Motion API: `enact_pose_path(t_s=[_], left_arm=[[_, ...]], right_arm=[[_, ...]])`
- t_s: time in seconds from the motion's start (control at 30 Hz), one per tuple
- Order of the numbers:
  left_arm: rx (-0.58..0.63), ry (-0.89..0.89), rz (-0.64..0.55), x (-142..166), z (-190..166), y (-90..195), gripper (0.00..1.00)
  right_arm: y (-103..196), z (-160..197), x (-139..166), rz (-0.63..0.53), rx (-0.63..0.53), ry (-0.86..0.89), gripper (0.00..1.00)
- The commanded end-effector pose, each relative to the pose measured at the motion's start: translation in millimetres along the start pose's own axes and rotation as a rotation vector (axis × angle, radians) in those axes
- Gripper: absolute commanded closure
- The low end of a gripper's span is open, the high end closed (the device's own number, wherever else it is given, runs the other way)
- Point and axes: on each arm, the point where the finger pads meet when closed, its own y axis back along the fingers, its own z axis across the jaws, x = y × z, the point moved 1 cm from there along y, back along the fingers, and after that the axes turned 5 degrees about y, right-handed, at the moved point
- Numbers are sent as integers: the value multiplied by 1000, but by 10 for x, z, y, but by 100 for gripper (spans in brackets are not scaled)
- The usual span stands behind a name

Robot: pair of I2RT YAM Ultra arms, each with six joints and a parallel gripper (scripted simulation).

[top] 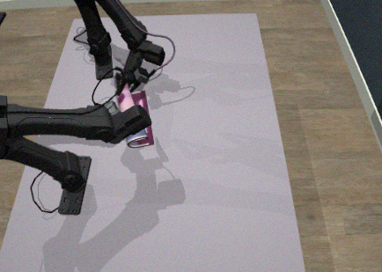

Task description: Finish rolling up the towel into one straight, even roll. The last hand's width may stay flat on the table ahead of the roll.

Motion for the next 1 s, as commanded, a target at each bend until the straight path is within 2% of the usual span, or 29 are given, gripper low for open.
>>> enact_pose_path(t_s=[0.0,0.33,0.5,0.67,0.73,0.9,0.97], left_arm=[[16,-39,-37,-119,-12,30,66],[16,-39,-37,-119,-12,30,66],[16,-39,-37,-119,-12,30,66],[16,-39,-37,-119,-12,30,66],[16,-39,-37,-119,-12,30,66],[16,-39,-37,-119,-12,30,66],[16,-39,-37,-119,-12,30,66]], right_arm=[[-156,100,113,-12,-2,-10,2],[-405,276,293,-9,4,-17,2],[-451,210,319,-8,4,-17,2],[-451,210,319,-8,4,-17,23],[-451,210,319,-8,4,-17,23],[-451,210,319,-8,4,-17,45],[-451,210,319,-8,4,-17,47]])
